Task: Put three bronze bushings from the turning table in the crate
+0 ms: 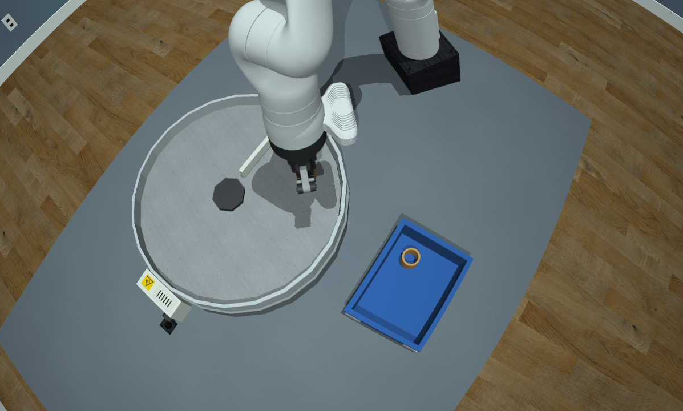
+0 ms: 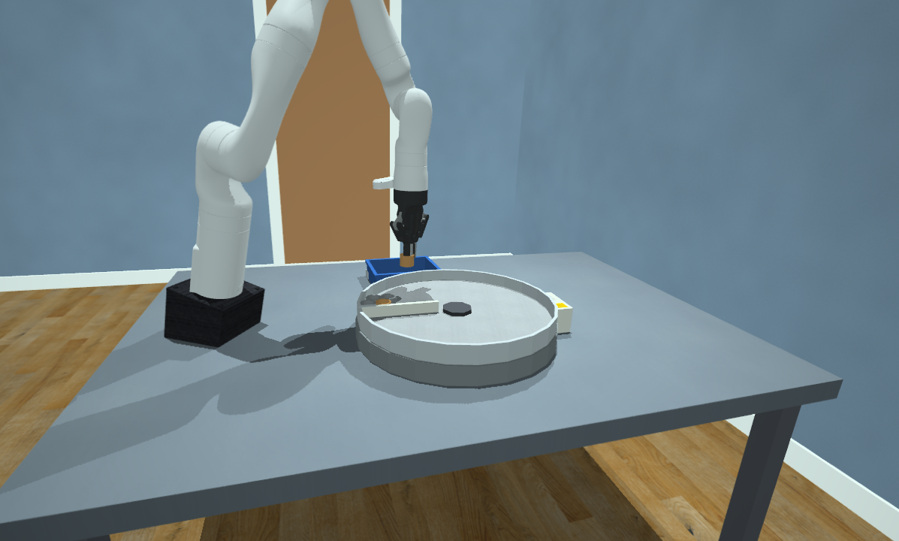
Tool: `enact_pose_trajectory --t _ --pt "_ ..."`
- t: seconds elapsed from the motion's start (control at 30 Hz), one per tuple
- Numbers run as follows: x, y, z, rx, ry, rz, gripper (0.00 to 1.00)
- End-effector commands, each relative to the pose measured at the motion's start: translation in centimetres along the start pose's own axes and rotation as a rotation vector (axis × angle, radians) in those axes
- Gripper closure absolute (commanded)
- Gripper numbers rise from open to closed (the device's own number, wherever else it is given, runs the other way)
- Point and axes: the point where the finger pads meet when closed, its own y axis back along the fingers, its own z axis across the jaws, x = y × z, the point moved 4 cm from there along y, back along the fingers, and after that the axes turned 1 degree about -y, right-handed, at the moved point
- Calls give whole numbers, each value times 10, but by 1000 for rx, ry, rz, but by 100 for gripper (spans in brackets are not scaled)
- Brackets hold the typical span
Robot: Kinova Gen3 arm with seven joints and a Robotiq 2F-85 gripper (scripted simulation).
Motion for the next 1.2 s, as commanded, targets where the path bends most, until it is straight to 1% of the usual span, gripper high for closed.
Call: enact_pose_trajectory --t 0.0,0.13,0.53,0.7,1.1,1.17 --pt "5 0 10 -1 0 0 100" --pt "24 1 49 -1 0 0 100" --pt "24 1 49 -1 0 0 100" --pt "47 1 98 -3 0 0 100" --pt "47 1 98 -3 0 0 100" --pt "57 1 118 -4 0 0 100"
